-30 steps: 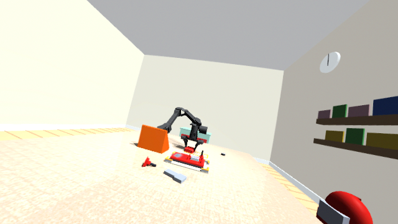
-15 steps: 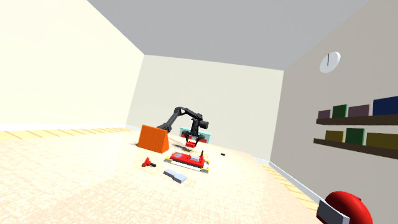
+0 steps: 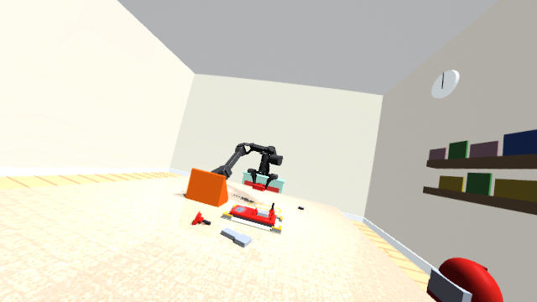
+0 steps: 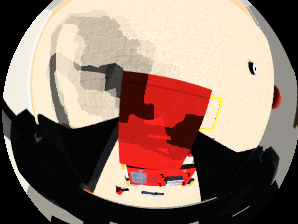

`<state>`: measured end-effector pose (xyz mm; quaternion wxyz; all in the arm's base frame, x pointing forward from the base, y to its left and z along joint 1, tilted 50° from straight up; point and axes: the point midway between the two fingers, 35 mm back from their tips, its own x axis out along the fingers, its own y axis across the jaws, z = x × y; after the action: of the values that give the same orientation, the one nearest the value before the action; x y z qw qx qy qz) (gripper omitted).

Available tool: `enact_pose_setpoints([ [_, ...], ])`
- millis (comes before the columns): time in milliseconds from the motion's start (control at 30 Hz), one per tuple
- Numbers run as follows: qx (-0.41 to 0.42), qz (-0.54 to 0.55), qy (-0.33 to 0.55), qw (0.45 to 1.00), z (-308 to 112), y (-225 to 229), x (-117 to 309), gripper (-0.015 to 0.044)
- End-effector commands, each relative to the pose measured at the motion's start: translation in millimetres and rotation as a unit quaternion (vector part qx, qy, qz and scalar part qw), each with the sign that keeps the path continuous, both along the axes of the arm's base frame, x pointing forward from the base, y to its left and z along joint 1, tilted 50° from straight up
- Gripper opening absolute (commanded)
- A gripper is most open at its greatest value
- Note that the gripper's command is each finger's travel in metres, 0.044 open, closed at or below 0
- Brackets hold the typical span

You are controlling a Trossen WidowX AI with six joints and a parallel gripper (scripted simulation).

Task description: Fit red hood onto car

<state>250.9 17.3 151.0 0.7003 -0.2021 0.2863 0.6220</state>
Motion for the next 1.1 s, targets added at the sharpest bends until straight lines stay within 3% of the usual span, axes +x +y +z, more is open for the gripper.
enact_pose_setpoints([
  [0, -0.002, 0.0, -0.001, 1.0, 2.7, -4.5, -0.1, 0.0],
  [533, 0.006, -0.124, 0.14, 0.982, -29.1, -41.0, 33.1, 0.0],
  [1067, 0.017, -0.255, 0.287, 0.923, -73.6, -87.8, 58.7, 0.0],
])
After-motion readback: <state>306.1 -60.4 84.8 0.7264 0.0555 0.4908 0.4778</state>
